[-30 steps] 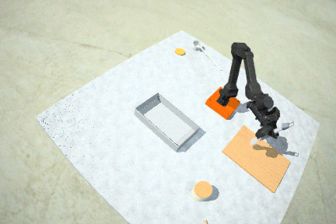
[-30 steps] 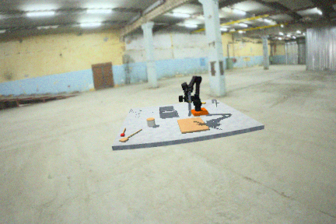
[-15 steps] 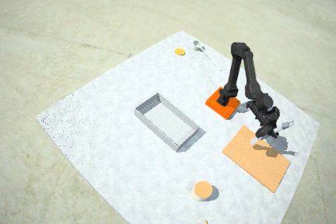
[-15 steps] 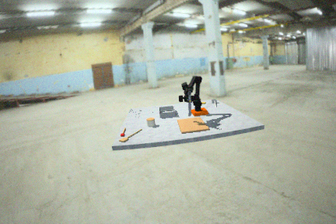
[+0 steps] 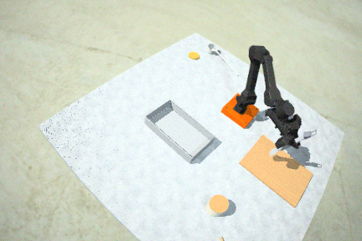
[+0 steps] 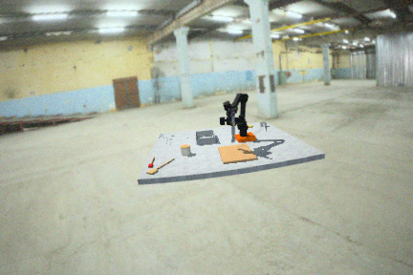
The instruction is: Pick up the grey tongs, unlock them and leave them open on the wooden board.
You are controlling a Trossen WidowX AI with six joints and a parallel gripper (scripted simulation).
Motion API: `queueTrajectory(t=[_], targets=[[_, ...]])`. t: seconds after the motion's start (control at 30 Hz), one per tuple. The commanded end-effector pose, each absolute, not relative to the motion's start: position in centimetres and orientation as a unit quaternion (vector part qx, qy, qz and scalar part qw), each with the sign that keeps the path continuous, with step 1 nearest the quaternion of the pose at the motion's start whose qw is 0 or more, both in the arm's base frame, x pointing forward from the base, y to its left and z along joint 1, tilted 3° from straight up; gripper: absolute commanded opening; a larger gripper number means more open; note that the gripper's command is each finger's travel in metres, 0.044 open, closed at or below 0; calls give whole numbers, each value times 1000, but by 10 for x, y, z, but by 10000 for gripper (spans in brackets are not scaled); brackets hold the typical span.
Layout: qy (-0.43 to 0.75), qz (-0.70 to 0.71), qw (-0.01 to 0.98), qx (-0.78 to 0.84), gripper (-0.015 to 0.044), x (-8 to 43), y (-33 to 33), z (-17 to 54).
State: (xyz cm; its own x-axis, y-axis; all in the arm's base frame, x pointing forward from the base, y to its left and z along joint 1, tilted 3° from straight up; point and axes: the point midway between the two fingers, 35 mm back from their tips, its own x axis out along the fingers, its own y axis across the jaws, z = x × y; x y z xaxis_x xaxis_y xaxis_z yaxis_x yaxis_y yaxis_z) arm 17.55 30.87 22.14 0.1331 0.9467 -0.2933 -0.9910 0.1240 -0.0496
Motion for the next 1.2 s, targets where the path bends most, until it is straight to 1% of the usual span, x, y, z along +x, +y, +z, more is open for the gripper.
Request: queueTrajectory(t=[0.0, 0.17, 1.17], targets=[[92, 653, 743, -113, -150, 174, 309, 224], [107, 650, 743, -119, -150, 177, 313, 223], [281, 600, 718, -214, -150, 196, 347, 207]])
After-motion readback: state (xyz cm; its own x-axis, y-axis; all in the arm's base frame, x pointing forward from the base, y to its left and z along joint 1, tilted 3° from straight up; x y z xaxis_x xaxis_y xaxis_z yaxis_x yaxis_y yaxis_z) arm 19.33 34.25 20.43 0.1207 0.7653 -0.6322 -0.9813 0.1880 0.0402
